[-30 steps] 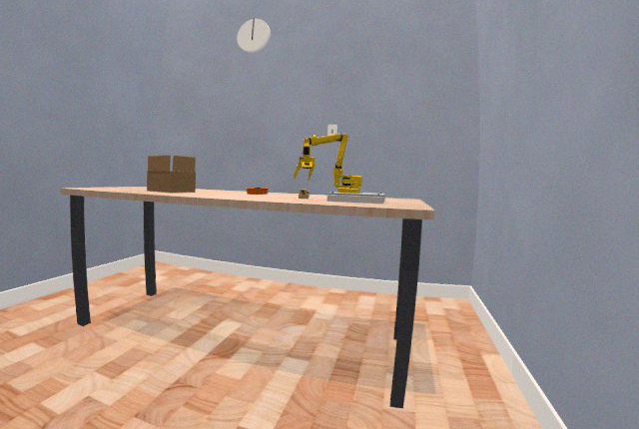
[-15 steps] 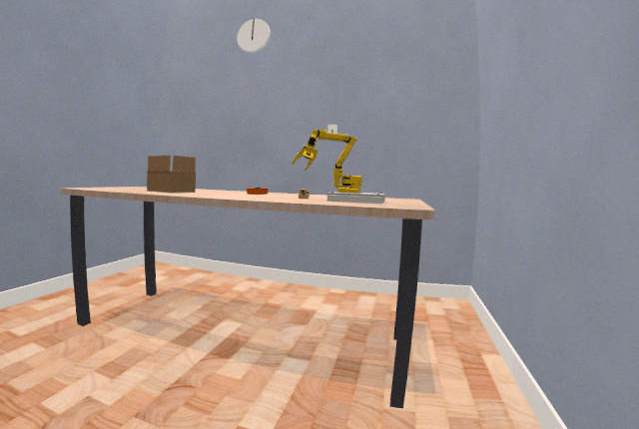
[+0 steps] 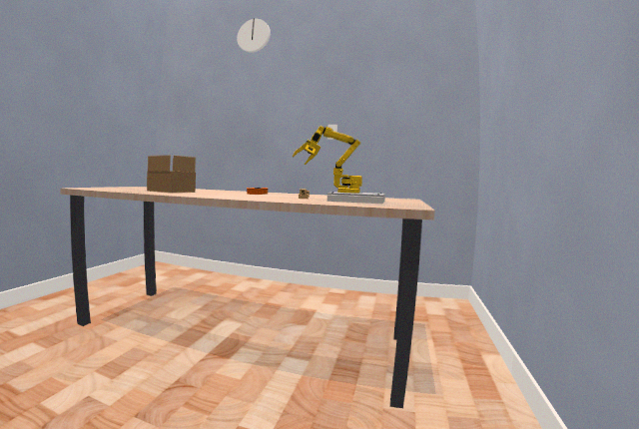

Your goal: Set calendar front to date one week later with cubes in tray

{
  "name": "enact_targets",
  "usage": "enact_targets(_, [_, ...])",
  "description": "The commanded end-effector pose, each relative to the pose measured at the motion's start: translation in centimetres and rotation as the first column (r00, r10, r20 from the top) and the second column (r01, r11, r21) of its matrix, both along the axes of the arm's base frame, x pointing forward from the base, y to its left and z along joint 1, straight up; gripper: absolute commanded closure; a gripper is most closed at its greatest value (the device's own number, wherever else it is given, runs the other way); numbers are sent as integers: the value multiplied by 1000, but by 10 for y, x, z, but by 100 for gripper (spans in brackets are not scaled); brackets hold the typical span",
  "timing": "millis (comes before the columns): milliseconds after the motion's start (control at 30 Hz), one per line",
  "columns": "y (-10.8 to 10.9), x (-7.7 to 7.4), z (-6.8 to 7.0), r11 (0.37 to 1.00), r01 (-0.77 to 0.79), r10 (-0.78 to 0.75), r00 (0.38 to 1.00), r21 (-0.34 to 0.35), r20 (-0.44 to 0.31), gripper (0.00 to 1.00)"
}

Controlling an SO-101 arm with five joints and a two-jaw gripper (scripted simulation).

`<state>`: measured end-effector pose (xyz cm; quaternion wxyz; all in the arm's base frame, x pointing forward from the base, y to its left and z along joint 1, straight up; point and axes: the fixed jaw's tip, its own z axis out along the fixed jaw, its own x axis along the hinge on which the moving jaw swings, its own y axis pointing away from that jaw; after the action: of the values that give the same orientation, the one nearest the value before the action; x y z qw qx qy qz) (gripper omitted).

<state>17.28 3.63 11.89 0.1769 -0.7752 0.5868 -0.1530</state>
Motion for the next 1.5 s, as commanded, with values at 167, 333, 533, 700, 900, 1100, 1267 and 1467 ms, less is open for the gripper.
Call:
enact_targets(167, [-2, 1, 3, 1000, 27, -27, 1000, 10, 8, 65])
enact_targets(333, [-5, 3, 4, 995, 96, -97, 995, 36, 2, 65])
enact_targets(533, [-8, 6, 4, 980, 188, -188, 982, 70, -9, 65])
enact_targets(700, [-14, 12, 5, 931, 343, -341, 939, 126, -33, 65])
enact_targets(900, [-25, 20, 6, 801, 562, -558, 825, 207, -83, 65])
enact_targets(1100, [-33, 26, 6, 661, 703, -698, 704, 261, -131, 65])
enact_targets(1267, [-45, 34, 7, 445, 838, -832, 518, 316, -201, 65])
enact_targets(1467, [-61, 42, 7, 155, 920, -918, 269, 360, -292, 65])
